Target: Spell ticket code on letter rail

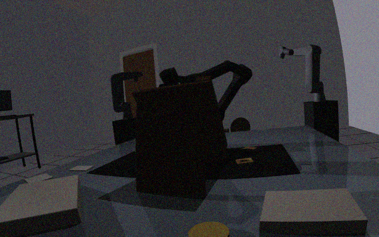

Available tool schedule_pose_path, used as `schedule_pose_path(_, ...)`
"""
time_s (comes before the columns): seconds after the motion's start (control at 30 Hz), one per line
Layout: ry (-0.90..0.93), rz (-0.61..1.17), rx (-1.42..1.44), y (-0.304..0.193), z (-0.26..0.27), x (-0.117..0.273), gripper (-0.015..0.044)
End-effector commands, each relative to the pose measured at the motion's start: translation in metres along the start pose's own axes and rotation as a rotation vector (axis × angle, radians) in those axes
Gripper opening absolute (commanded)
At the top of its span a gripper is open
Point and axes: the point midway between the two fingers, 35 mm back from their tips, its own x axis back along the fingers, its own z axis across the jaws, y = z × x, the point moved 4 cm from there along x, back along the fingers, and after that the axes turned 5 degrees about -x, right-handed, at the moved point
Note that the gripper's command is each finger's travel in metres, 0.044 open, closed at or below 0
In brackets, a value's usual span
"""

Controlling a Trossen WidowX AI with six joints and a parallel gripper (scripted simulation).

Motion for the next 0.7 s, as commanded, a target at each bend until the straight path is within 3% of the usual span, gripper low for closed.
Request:
schedule_pose_path(0.0,0.003,0.001,0.005,0.000,0.000,0.003,0.0295)
schedule_pose_path(0.57,0.003,0.001,0.005,0.000,0.001,0.016,0.0295)
schedule_pose_path(0.67,-0.001,0.001,-0.001,0.000,0.000,0.014,0.0216)
